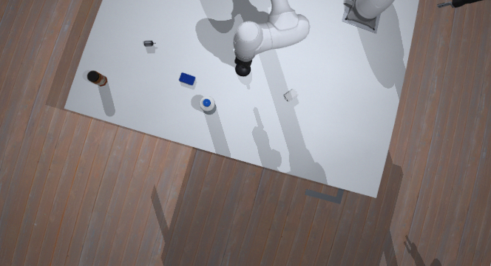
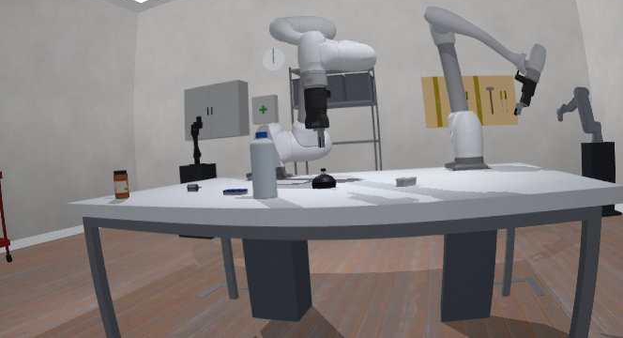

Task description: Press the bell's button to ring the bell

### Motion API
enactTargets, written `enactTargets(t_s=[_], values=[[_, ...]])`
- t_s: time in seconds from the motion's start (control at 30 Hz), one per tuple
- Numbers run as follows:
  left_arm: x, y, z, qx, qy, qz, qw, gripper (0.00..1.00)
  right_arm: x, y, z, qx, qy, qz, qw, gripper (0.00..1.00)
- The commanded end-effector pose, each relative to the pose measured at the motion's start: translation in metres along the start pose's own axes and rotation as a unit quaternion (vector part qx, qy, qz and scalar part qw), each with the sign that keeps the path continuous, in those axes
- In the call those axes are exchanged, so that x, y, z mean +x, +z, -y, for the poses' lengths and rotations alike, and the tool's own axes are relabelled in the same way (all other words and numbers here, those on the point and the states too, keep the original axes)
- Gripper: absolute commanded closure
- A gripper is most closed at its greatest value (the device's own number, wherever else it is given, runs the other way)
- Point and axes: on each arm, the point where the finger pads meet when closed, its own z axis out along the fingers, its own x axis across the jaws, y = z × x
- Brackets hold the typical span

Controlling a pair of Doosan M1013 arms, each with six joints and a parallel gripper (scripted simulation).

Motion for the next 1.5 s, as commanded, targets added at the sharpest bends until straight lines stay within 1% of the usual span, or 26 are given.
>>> enactTargets(t_s=[0.0,0.53,1.03,1.1,1.47], values=[[0.000,-0.001,0.000,-0.001,0.000,0.000,1.000,0.00,0.000,-0.001,0.000,-0.001,0.000,-0.001,1.000,0.83],[0.000,-0.001,0.000,-0.001,0.000,0.000,1.000,0.00,0.001,0.007,0.000,0.000,0.000,0.000,1.000,0.83],[0.000,-0.001,0.000,-0.001,0.000,0.000,1.000,0.00,0.001,0.034,0.000,0.000,0.000,0.000,1.000,0.83],[0.000,-0.001,0.000,-0.001,0.000,0.000,1.000,0.00,0.001,0.034,0.000,0.000,0.000,0.000,1.000,0.83],[0.000,-0.001,0.000,-0.001,0.000,0.000,1.000,0.00,0.001,0.052,0.000,0.000,0.000,0.000,1.000,0.83]])
